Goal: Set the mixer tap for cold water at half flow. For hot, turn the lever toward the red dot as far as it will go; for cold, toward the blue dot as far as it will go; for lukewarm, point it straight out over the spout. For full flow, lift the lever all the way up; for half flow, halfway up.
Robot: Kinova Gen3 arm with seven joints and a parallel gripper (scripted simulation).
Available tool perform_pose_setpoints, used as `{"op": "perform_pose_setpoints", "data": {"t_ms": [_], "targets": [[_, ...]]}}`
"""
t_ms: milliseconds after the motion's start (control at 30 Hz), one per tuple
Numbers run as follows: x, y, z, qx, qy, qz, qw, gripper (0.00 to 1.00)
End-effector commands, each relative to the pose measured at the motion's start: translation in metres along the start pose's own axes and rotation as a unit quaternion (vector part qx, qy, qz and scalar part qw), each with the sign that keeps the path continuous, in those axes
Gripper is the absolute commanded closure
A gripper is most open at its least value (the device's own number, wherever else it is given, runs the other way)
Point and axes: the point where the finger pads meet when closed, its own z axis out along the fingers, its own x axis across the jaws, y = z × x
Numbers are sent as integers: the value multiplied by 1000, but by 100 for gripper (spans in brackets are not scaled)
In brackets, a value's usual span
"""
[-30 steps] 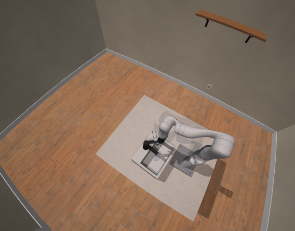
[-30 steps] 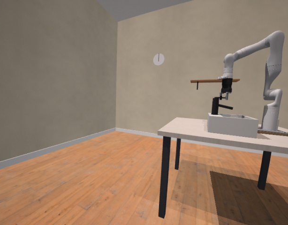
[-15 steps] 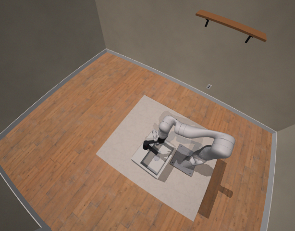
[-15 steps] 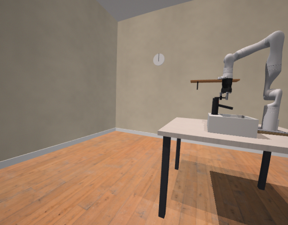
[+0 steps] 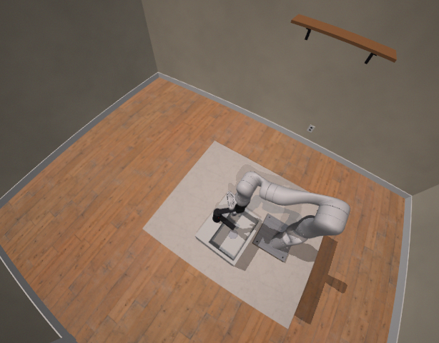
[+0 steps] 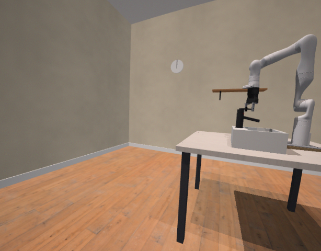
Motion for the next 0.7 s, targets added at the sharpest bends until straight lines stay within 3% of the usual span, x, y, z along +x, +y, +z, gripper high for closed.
{"op": "perform_pose_setpoints", "data": {"t_ms": [0, 333, 667], "targets": [[0, 0, -1, 1, 0, 0, 1000, 0], [0, 0, -7, 1, 0, 0, 1000, 0], [0, 0, -31, 1, 0, 0, 1000, 0]]}}
